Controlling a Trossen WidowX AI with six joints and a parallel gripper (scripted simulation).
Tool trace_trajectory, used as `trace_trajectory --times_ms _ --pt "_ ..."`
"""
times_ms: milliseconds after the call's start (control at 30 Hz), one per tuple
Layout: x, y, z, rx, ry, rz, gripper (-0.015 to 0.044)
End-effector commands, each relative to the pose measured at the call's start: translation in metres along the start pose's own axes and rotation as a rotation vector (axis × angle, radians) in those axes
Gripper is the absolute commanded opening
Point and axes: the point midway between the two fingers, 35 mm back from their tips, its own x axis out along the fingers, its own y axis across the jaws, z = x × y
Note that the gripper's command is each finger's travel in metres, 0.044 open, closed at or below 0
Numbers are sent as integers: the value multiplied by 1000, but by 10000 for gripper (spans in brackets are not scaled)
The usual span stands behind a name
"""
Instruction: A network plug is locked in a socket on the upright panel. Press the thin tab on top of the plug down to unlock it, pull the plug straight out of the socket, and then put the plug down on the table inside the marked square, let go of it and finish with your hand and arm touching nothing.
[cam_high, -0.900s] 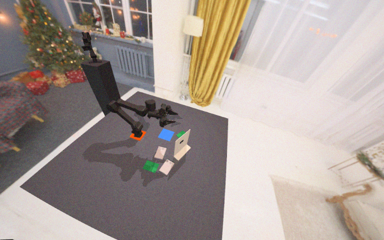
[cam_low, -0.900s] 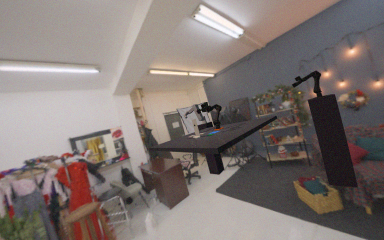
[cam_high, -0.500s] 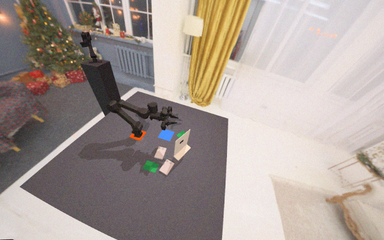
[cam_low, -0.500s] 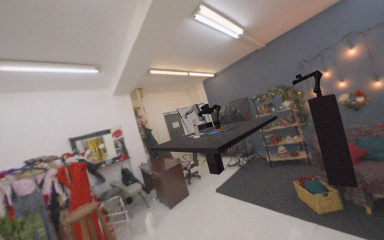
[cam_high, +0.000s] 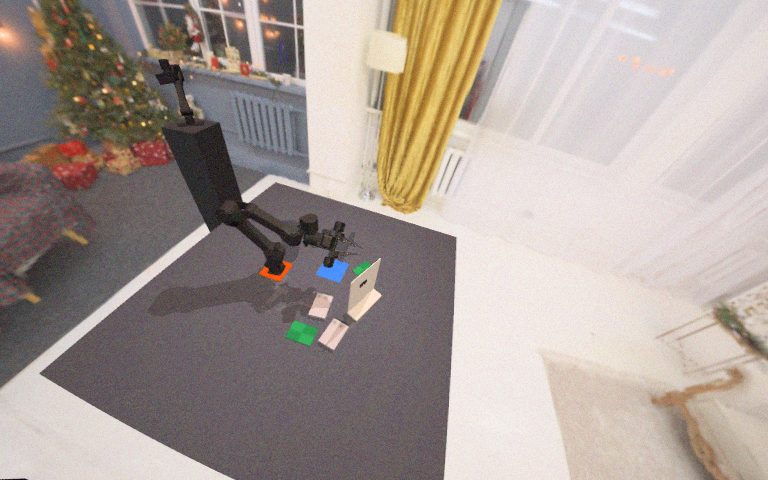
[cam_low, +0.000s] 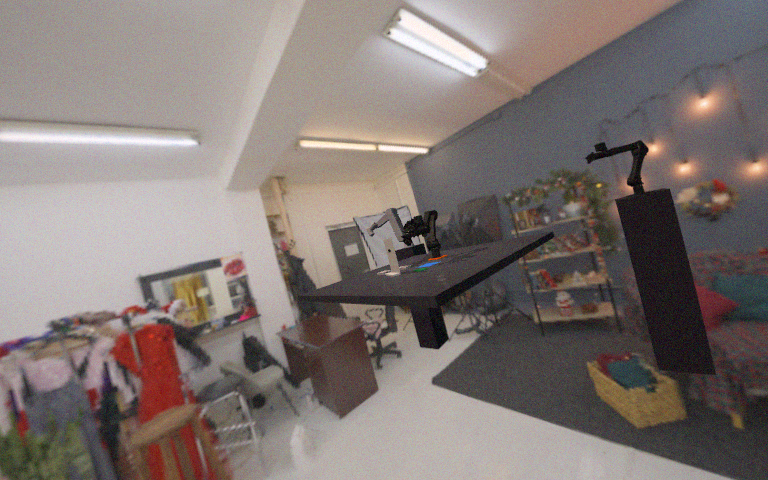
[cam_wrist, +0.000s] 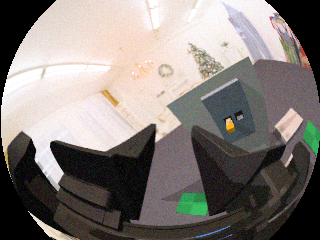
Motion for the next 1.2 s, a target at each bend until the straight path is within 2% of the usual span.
trace_trajectory --times_ms 0,633,900,1167 --pt "-6 -14 -15 139 -14 -29 156" --pt "-51 -64 -54 776 -127 -86 156" --pt "-51 -66 -54 798 -131 -87 156" --pt "-26 -72 -49 801 -125 -92 156"
